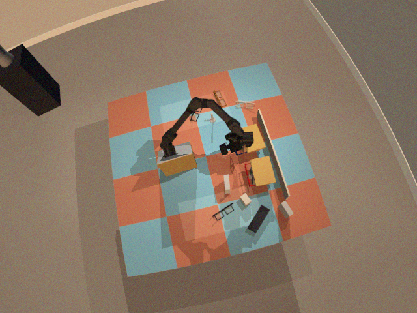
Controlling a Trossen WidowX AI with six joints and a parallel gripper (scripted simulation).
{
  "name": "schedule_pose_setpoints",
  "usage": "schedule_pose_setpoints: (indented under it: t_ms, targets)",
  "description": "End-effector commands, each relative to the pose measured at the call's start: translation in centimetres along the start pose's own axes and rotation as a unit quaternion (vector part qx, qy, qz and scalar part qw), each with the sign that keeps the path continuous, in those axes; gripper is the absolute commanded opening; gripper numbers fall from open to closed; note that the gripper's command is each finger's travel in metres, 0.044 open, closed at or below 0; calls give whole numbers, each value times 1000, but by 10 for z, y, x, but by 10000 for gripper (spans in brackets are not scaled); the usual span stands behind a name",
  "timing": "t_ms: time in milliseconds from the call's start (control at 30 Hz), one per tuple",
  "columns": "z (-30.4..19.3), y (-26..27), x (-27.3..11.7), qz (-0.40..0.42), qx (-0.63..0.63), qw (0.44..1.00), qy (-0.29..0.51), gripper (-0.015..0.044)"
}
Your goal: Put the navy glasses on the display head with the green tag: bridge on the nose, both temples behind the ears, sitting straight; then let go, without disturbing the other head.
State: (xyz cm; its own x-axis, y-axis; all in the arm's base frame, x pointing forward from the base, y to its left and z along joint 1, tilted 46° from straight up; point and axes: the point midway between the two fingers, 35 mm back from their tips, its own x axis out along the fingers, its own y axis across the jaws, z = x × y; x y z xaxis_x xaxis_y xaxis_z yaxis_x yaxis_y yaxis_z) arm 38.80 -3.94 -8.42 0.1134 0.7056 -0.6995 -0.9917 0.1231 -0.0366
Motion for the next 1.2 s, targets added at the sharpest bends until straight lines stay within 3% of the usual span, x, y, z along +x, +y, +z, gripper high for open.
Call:
schedule_pose_setpoints:
  t_ms: [0,1167]
  targets:
    - [1,-8,1,-1,2,1000,-3,0]
    - [1,-27,4,-1,2,1000,-3,0]
